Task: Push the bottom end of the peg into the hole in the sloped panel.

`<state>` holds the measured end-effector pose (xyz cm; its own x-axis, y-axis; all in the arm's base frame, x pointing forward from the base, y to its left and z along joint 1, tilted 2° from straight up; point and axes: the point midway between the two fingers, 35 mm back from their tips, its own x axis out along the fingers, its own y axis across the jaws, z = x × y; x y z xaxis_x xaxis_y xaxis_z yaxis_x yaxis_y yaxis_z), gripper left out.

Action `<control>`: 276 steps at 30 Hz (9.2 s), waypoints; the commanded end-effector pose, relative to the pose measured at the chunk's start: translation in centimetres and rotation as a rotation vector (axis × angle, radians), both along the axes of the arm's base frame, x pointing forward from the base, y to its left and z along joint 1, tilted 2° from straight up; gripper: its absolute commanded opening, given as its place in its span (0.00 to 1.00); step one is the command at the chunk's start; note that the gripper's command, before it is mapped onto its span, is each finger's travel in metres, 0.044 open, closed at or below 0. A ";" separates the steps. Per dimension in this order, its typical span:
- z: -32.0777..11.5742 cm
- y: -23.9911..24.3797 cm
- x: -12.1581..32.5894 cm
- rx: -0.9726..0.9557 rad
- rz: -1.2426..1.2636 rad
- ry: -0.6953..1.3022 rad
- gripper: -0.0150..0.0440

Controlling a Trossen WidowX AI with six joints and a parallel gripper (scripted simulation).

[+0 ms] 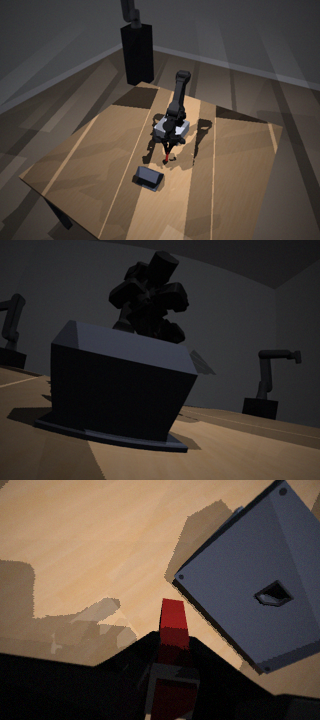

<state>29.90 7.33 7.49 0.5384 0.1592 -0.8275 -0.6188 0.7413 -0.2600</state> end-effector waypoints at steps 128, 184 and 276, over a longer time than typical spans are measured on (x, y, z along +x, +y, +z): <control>-3.9 -4.7 5.7 0.411 -0.549 -0.238 0.25; -4.1 -4.6 6.6 0.408 -0.547 -0.228 0.25; -5.5 -4.4 8.2 0.407 -0.545 -0.224 1.00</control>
<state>38.31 2.95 1.82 0.7787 0.0928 -0.6205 -0.0975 0.9949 0.0264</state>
